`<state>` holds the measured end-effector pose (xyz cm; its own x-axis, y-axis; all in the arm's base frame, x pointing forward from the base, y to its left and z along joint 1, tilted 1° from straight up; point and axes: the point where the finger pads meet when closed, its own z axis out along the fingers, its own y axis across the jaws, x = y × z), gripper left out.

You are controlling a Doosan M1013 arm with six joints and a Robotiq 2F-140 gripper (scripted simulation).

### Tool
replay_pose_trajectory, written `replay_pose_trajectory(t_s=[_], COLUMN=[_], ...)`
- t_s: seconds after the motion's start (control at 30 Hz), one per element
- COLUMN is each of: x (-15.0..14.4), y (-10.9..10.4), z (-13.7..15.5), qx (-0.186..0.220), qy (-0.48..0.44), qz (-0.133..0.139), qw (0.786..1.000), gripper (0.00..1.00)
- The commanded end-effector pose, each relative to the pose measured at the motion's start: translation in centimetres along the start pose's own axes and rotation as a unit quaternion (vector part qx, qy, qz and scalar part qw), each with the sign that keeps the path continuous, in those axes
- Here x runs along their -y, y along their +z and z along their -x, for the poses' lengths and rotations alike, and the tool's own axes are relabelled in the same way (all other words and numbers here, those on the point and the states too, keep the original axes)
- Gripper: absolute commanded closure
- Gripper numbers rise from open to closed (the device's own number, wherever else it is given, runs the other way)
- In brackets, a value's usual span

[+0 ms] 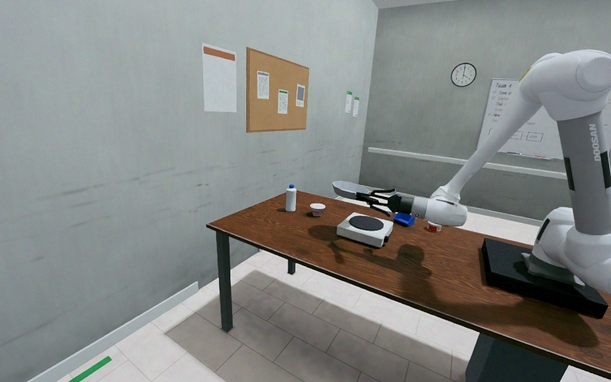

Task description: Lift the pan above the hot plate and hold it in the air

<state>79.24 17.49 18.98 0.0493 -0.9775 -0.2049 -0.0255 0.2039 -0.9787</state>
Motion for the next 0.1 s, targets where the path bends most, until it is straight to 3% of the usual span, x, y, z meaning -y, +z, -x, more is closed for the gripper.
replay_pose_trajectory(t_s=[0.0,0.07], x=[0.1,0.1], y=[0.02,0.02], z=[0.03,0.03], qx=[0.0,0.0], qy=[0.0,0.0], qz=[-0.001,-0.001], qw=[1.0,1.0], gripper=[0.9,0.9])
